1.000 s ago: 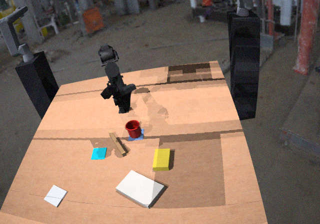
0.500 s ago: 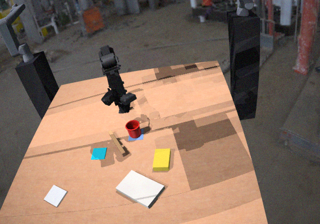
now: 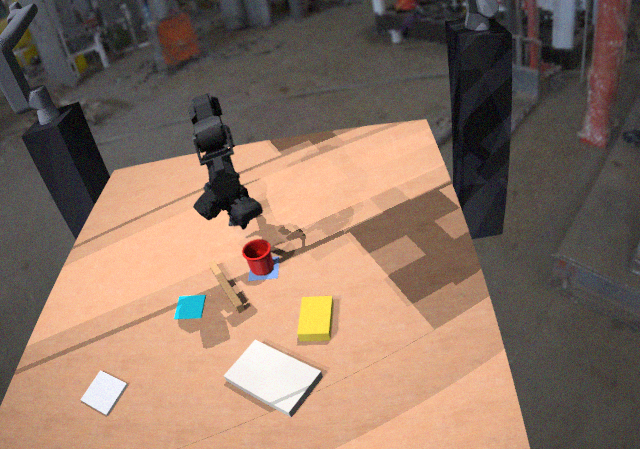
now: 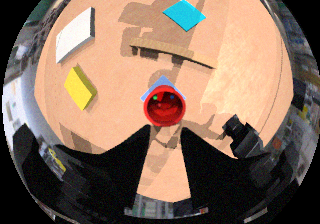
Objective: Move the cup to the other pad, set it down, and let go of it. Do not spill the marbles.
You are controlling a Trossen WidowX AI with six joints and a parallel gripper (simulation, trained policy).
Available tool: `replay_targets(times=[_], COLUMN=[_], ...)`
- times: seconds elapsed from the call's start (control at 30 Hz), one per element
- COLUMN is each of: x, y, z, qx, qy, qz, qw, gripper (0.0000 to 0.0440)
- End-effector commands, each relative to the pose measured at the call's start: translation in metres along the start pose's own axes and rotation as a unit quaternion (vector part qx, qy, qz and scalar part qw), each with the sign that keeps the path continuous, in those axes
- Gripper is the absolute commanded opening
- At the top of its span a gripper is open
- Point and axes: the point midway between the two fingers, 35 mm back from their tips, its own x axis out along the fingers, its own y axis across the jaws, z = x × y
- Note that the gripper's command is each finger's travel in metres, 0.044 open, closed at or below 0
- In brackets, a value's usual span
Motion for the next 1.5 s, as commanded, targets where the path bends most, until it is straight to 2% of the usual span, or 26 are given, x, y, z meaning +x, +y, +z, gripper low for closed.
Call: replay_targets(times=[0.0, 0.9, 1.47], x=[0.010, 0.068, 0.107], y=[-0.007, -0.024, -0.030], z=[0.001, -0.002, -0.007], qx=[0.013, 0.043, 0.025], qy=[0.002, 0.004, 0.002], qz=[-0.028, -0.114, -0.139], qw=[1.000, 0.993, 0.990], gripper=[0.0145, 0.0187, 0.0190])
